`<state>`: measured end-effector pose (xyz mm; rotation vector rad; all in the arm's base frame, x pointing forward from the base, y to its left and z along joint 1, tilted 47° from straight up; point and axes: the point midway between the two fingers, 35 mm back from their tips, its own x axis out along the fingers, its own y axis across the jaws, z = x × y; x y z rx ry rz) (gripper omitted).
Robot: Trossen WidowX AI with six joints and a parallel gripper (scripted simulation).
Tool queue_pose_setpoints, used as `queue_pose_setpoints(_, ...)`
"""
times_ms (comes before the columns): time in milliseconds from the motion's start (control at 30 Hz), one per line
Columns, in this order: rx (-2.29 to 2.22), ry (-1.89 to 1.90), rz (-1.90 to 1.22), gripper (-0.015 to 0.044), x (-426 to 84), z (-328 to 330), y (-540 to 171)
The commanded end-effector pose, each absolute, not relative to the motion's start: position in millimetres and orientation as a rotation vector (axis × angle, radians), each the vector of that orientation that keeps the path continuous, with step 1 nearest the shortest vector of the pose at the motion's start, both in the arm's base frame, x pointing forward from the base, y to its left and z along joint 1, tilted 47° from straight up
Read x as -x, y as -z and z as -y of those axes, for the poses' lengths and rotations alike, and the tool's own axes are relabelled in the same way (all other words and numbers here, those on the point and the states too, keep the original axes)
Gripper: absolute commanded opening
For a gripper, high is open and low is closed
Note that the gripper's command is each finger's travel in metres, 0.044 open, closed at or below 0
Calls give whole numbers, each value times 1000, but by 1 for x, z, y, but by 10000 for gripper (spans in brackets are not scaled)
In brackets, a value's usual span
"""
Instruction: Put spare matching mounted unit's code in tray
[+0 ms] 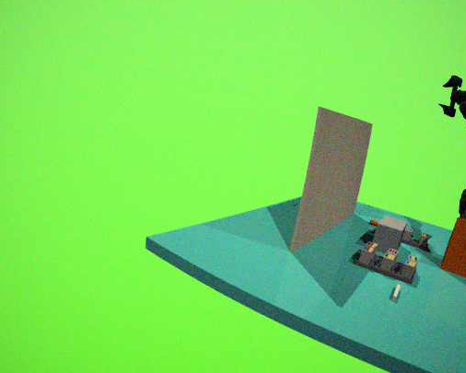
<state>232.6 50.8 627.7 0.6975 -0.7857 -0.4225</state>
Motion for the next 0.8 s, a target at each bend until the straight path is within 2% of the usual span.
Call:
queue_pose_setpoints(0, -596, 411, 750, 440, -260, -67, -619)
queue_pose_setpoints(400, -234, 338, 417, 440, -381, -134, -534)
queue_pose_setpoints(767, 66, 374, -54, 440, -480, -131, -378)
